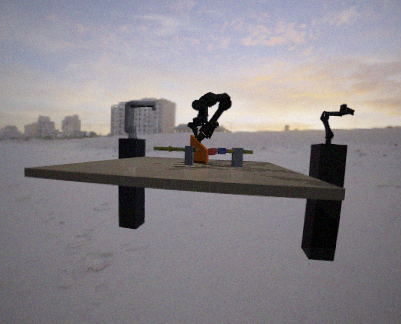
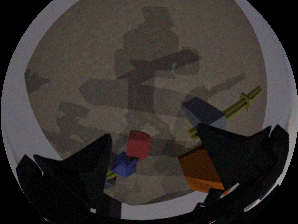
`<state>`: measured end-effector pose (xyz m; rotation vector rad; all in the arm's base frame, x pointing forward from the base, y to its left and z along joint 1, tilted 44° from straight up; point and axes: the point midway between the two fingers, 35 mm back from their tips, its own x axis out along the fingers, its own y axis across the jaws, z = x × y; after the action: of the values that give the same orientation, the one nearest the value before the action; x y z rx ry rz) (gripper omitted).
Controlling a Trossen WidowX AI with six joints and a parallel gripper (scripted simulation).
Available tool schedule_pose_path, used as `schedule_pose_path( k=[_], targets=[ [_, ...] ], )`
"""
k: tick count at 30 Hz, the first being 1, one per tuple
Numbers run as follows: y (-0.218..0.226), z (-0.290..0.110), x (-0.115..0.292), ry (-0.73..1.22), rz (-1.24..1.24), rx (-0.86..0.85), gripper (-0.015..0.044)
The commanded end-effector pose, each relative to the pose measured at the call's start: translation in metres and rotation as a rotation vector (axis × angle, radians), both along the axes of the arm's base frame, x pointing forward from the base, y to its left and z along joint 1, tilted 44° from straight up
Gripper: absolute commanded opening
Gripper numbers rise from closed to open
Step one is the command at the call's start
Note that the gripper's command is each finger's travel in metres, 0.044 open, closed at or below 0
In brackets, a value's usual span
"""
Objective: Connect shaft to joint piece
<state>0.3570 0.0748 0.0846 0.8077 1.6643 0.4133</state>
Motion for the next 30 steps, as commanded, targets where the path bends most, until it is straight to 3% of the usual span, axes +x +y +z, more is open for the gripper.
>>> schedule_pose_path(
  k=[1, 9, 16, 30],
  targets=[
    [0.003, -0.002, 0.001, 0.097, -0.084, 0.001, 0.0440],
    [0.007, -0.007, 0.001, 0.272, -0.229, -0.007, 0.0440],
    [0.009, -0.010, 0.002, 0.276, -0.232, -0.007, 0.0440],
    [0.061, -0.063, -0.002, 0.277, -0.231, -0.003, 0.0440]
  ],
)
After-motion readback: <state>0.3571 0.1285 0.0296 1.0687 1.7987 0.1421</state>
